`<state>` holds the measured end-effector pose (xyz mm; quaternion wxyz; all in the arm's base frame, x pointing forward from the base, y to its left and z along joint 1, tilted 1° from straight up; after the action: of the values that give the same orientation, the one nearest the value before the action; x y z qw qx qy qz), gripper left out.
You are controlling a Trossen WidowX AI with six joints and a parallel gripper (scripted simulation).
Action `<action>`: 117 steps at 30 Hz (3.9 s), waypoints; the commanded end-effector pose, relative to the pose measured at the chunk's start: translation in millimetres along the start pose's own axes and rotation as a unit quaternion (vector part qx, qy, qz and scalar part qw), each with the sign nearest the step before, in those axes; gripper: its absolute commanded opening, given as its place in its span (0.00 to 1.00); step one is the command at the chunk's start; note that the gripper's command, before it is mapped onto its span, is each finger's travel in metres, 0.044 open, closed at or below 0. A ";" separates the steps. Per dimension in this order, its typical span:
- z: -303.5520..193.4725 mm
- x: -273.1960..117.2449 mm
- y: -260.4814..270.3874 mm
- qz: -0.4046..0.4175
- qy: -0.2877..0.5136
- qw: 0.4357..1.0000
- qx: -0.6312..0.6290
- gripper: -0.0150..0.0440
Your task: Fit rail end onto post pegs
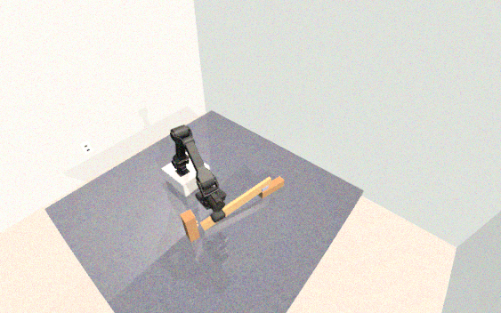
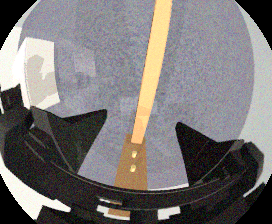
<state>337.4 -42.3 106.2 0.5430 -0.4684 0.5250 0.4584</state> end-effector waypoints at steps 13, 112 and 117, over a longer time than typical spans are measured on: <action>-0.9 23.9 -2.8 0.002 0.004 1.000 -0.002 1.00; 0.1 47.6 -5.6 0.002 0.004 1.000 -0.002 0.25; 0.1 45.1 -6.2 0.002 0.004 1.000 -0.002 0.25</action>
<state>340.6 -42.8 54.0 0.5338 -0.4656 0.5337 0.4620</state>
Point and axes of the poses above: the point midway between the two fingers, 35 mm back from their tips, its own x axis out along the fingers, its own y axis across the jaws, z = x × y, the point moved 8 cm from there along -x, back along the fingers, and after that the axes turned 2 degrees about x, right-handed, at the moved point
